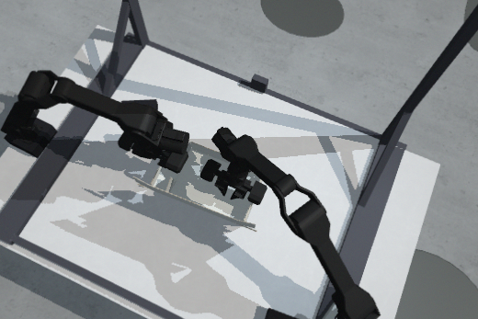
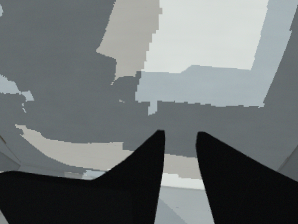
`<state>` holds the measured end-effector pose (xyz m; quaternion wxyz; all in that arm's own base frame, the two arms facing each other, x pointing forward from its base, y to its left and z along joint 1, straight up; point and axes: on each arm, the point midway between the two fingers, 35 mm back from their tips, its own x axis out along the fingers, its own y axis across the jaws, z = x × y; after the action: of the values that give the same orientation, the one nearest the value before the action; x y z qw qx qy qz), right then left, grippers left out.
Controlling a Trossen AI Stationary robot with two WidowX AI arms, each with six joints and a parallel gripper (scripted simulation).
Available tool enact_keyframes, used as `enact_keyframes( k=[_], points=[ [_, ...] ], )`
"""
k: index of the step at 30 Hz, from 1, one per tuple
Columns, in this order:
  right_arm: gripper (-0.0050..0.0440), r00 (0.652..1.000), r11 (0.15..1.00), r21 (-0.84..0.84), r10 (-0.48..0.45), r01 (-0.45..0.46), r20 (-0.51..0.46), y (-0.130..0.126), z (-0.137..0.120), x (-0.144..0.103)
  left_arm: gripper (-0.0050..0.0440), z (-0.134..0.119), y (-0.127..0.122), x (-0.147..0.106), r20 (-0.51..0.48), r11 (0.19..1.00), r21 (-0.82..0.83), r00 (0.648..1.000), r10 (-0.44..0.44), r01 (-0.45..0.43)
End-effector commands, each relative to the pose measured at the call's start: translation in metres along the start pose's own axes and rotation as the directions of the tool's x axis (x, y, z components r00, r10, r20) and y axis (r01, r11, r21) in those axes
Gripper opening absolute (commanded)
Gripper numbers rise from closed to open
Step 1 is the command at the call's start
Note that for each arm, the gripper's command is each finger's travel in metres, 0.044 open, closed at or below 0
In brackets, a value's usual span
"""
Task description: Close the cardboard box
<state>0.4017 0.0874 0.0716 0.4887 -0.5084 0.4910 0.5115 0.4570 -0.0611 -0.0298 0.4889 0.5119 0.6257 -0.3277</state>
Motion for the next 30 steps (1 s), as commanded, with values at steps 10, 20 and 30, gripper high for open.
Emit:
enact_keyframes(
  k=[10,20,30],
  points=[
    [0.0187,1.000,1.000,-0.002,-0.029,0.029,0.010,-0.003,0.001,-0.008,0.0096,0.005,-0.002,0.016,-0.004,1.000,0.002,1.000,-0.019,0.019],
    [0.0187,1.000,1.000,-0.002,-0.029,0.029,0.010,-0.005,0.002,0.009,0.0096,0.005,-0.002,0.016,-0.004,1.000,0.002,1.000,-0.019,0.019],
    [0.0187,1.000,1.000,-0.002,-0.029,0.029,0.010,-0.006,0.002,0.022,0.0096,0.005,-0.002,0.016,-0.004,1.000,0.002,1.000,-0.019,0.019]
  ],
)
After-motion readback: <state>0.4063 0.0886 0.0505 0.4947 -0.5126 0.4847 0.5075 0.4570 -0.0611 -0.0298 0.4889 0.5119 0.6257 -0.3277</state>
